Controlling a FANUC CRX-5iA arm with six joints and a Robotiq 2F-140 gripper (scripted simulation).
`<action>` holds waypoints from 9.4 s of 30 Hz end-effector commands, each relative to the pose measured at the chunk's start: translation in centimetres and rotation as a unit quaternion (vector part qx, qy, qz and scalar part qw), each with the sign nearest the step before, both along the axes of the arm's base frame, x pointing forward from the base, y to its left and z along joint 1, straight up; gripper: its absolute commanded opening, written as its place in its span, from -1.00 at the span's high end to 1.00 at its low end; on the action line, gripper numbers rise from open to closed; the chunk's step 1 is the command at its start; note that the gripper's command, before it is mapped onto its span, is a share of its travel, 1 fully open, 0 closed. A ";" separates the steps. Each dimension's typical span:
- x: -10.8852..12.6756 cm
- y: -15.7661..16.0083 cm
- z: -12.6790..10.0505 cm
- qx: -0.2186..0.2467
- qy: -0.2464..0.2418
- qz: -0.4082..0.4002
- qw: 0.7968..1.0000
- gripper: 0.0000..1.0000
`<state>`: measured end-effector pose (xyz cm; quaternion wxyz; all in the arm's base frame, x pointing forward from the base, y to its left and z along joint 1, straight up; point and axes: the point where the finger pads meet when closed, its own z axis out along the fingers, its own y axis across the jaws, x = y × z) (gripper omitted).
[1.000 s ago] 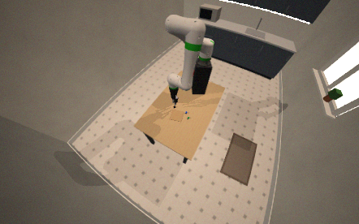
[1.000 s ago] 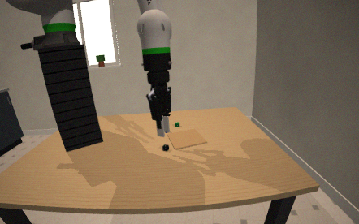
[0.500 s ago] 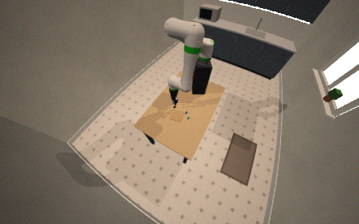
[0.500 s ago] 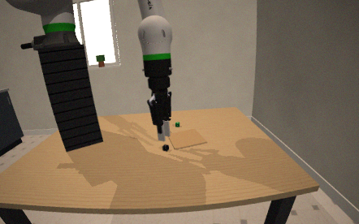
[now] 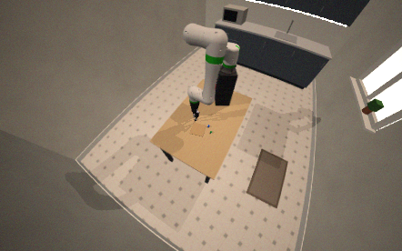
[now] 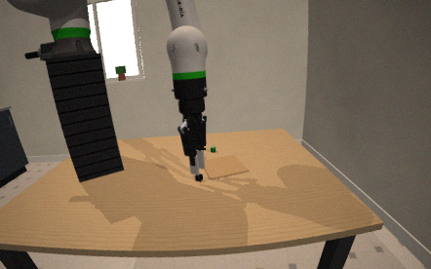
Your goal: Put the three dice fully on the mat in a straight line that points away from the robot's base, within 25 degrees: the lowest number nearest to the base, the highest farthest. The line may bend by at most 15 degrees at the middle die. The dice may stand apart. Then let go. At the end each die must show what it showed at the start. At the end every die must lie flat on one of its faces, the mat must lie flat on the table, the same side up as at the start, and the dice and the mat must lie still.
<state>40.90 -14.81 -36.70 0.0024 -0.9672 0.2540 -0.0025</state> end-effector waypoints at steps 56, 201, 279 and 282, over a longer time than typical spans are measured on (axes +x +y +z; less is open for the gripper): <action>0.0 0.0 -0.8 0.000 0.000 0.000 1.000 0.57; 3.8 8.6 7.2 -0.001 -0.001 0.185 0.983 0.81; 3.9 8.6 -2.4 -0.001 -0.001 0.185 0.983 0.81; 3.9 8.6 -2.4 -0.001 -0.001 0.185 0.983 0.81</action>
